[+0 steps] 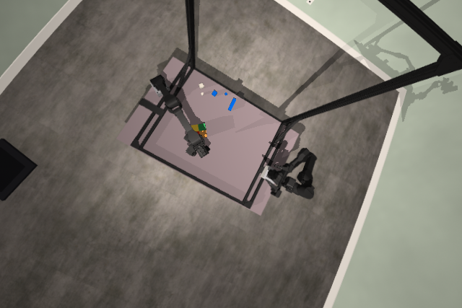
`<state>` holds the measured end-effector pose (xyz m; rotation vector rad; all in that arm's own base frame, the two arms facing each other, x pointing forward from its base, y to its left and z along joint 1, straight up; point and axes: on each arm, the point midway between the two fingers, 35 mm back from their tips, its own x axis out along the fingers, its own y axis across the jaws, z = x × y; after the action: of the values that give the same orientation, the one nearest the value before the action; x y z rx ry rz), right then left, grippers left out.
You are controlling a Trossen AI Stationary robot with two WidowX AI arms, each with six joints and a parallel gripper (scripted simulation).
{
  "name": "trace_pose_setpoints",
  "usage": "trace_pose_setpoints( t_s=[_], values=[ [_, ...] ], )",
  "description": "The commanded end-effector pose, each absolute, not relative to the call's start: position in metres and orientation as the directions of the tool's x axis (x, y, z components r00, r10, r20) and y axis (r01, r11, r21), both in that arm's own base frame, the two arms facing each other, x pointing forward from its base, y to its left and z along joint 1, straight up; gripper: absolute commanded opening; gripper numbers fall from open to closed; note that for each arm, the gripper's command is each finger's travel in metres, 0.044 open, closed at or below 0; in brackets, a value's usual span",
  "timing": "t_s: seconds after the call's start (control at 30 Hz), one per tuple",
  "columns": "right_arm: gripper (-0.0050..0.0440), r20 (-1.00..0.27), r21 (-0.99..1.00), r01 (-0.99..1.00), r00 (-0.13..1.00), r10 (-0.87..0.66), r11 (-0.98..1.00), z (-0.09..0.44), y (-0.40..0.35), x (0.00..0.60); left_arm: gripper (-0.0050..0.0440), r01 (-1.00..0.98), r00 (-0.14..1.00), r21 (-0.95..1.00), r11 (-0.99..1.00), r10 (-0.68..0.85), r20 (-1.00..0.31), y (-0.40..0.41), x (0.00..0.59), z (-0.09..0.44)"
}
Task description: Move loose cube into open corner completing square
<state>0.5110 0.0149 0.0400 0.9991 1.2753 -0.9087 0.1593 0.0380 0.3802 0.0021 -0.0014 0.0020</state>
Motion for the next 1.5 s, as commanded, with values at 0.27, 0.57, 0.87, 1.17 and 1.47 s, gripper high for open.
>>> trace_pose_setpoints(
  t_s=[0.27, 0.57, 0.87, 1.17, 1.47],
  values=[
    [0.0, -0.999, 0.043, 0.939, 0.045, -0.002, -0.341, 0.0452, 0.0205, 0.5001, 0.04, 0.0, 1.0, -0.001, 1.0, 0.0, 0.001, 0.0377, 0.1592, 0.3802],
    [0.0, -0.999, 0.04, 0.93, 0.043, -0.002, -0.365, 0.0453, 0.0207, 0.4997, 0.04, 0.0, 1.0, -0.001, 1.0, 0.0, 0.001, 0.0377, 0.1592, 0.3802],
    [0.0, -0.999, 0.04, 0.93, 0.043, -0.002, -0.365, 0.0453, 0.0207, 0.4997, 0.04, 0.0, 1.0, -0.001, 1.0, 0.0, 0.001, 0.0377, 0.1592, 0.3802],
    [0.0, -0.999, 0.04, 0.93, 0.043, -0.002, -0.365, 0.0453, 0.0207, 0.4997, 0.04, 0.0, 1.0, -0.001, 1.0, 0.0, 0.001, 0.0377, 0.1592, 0.3802],
    [0.0, -0.999, 0.04, 0.93, 0.043, -0.002, -0.365, 0.0453, 0.0207, 0.4997, 0.04, 0.0, 1.0, -0.001, 1.0, 0.0, 0.001, 0.0377, 0.1592, 0.3802]
  ],
)
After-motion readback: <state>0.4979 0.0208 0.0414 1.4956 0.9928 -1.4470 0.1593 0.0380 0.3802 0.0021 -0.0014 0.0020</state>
